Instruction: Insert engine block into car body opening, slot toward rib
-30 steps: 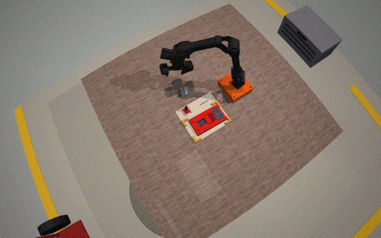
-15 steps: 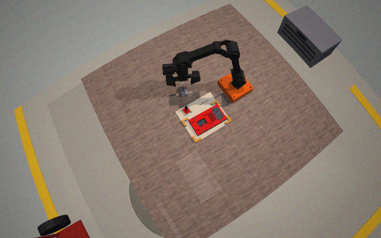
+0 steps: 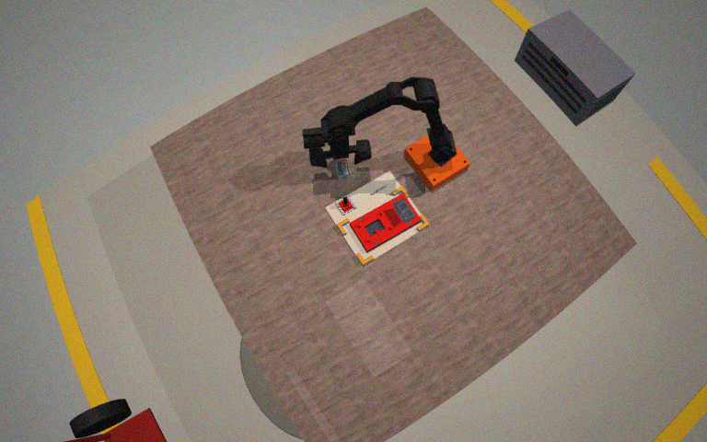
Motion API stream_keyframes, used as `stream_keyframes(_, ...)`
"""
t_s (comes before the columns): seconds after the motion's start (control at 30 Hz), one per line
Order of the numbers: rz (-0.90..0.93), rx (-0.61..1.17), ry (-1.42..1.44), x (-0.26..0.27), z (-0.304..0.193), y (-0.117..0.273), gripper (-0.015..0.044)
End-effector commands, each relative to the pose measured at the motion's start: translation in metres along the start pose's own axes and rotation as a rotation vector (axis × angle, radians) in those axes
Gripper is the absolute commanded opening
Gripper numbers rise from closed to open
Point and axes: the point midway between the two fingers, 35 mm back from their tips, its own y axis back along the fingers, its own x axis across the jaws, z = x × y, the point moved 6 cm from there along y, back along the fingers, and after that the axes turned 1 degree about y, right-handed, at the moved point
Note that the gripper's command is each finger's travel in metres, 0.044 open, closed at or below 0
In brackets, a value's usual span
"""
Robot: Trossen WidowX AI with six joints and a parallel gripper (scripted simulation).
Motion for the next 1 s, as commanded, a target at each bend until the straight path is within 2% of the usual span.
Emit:
stream_keyframes(0.0,-0.011,-0.002,-0.006,-0.002,0.000,-0.007,0.0440)
stream_keyframes(0.6,-0.011,-0.002,-0.006,-0.002,0.000,-0.033,0.0440)
stream_keyframes(0.97,-0.011,-0.002,-0.006,-0.002,0.000,-0.033,0.0151)
